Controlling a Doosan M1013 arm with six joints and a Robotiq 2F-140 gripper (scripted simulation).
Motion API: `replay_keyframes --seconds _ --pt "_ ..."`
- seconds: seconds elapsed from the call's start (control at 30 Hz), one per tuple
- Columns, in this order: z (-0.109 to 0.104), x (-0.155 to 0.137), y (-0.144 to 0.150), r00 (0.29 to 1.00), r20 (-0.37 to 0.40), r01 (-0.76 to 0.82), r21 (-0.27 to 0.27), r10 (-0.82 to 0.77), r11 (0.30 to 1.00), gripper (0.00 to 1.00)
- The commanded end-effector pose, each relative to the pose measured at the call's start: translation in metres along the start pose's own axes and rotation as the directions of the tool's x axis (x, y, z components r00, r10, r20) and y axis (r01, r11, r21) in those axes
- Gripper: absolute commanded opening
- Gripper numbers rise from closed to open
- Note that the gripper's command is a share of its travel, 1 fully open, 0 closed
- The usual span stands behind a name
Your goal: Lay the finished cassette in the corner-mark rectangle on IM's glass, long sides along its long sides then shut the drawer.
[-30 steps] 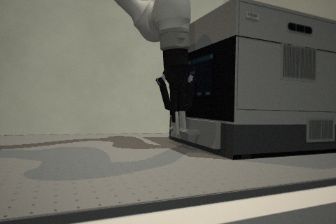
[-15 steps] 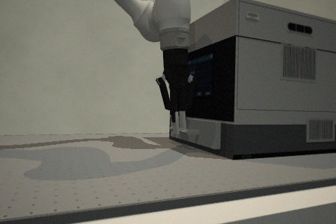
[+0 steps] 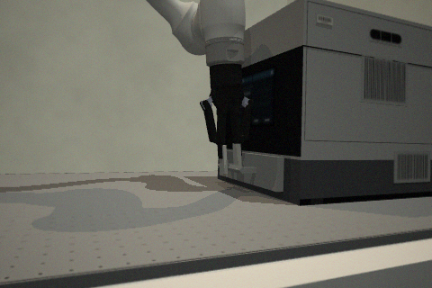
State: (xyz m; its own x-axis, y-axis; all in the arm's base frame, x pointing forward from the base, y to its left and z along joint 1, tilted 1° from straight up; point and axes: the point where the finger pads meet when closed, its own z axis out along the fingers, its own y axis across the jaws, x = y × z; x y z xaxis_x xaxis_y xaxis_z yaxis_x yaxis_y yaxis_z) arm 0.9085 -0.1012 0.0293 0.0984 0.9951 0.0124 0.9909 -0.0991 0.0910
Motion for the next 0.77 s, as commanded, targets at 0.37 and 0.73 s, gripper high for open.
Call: replay_keyframes --seconds 0.37,0.73 --pt "0.001 0.0 0.001 1.0 0.001 -0.004 0.002 0.004 1.0 0.27" --pt "-0.01 0.0 0.001 1.0 0.001 -0.004 0.002 0.004 1.0 0.27"
